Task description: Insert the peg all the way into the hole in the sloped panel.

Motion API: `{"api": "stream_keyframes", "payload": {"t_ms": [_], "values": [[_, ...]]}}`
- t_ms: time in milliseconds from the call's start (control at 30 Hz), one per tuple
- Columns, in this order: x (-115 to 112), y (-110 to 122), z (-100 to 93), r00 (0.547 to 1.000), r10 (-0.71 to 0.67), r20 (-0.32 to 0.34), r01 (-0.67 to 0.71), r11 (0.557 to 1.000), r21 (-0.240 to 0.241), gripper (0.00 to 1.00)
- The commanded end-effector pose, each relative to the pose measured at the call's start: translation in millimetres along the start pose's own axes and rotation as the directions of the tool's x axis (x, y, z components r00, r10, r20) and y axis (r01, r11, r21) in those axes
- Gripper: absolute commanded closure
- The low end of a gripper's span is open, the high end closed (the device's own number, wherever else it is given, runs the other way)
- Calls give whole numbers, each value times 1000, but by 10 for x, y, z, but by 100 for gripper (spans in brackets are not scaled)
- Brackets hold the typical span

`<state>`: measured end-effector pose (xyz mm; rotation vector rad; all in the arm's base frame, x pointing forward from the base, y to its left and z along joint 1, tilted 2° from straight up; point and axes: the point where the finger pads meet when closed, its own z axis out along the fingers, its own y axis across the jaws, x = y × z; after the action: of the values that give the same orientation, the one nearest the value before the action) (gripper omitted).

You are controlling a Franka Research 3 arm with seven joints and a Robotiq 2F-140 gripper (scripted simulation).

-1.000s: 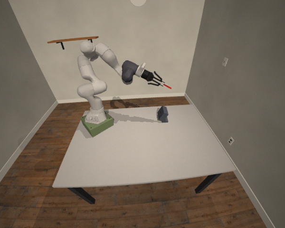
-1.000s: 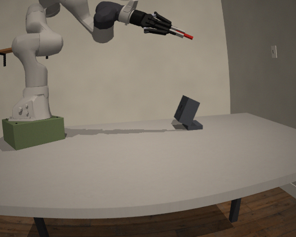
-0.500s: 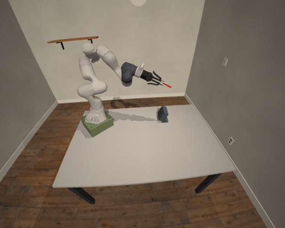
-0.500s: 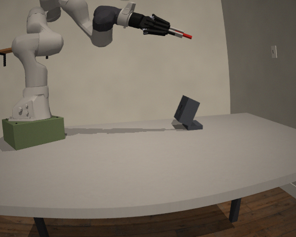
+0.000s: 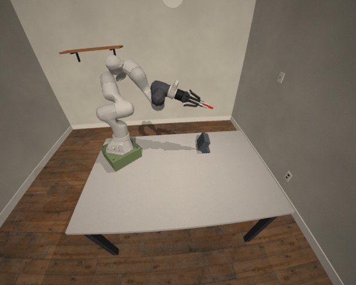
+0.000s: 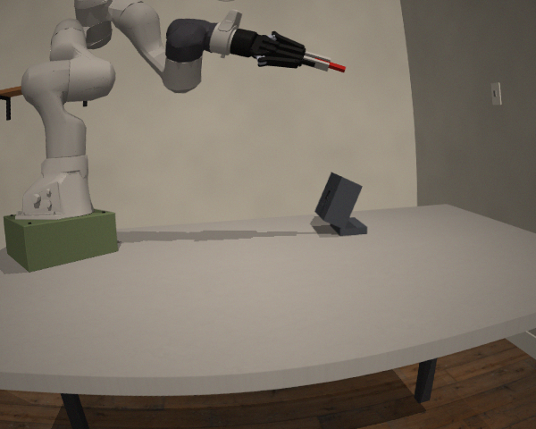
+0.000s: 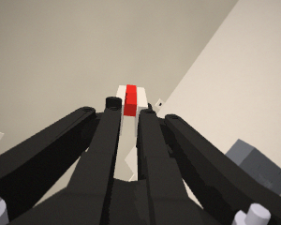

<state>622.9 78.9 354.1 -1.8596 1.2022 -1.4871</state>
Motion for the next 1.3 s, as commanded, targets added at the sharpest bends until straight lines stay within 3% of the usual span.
{"api": "stream_keyframes", "payload": {"t_ms": [0,800,1267], "values": [[-57,-35,-23,999,-43,-1,43,999,27,100],[-326,87,-58,976,-218,-20,219,973,78,100],[-523,264,-70,940,-339,-30,341,935,100,100]]}}
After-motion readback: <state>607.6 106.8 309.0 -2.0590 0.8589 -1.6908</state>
